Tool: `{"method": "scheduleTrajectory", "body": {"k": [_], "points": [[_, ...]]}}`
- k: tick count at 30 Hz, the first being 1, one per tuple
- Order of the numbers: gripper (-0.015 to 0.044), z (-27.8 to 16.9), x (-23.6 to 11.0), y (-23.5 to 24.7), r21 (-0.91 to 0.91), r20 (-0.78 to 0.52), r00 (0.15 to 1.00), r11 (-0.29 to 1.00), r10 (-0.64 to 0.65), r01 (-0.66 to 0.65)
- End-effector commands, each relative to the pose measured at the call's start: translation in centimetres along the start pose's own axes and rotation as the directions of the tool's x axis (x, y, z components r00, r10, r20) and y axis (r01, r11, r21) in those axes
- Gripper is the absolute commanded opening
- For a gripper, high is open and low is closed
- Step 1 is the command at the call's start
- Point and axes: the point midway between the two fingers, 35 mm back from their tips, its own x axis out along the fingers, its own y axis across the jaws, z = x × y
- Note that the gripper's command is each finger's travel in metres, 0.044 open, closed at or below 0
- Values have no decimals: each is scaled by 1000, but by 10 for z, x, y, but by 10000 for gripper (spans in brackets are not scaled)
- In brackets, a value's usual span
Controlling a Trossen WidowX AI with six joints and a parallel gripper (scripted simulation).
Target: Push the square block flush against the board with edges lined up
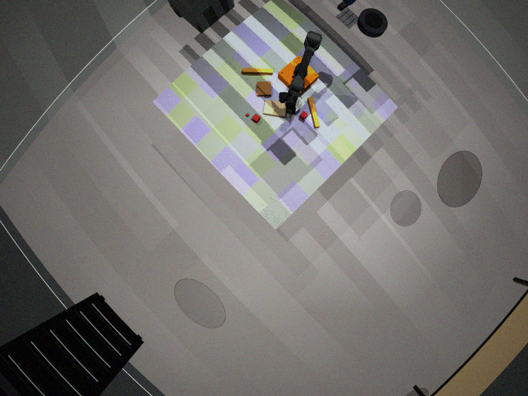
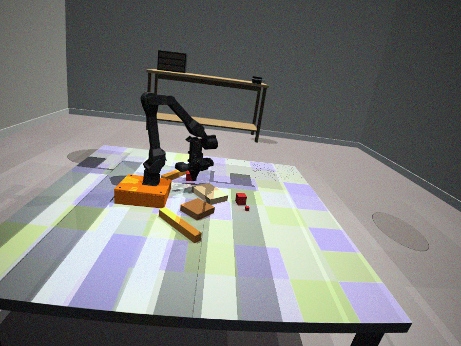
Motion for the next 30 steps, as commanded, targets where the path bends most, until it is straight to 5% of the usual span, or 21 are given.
{"method": "scheduleTrajectory", "body": {"k": [1,30], "points": [[0,-4,35,-11,9,-10,999,1000,-30,30],[0,24,35,-7,9,-7,999,999,-31,31]]}}
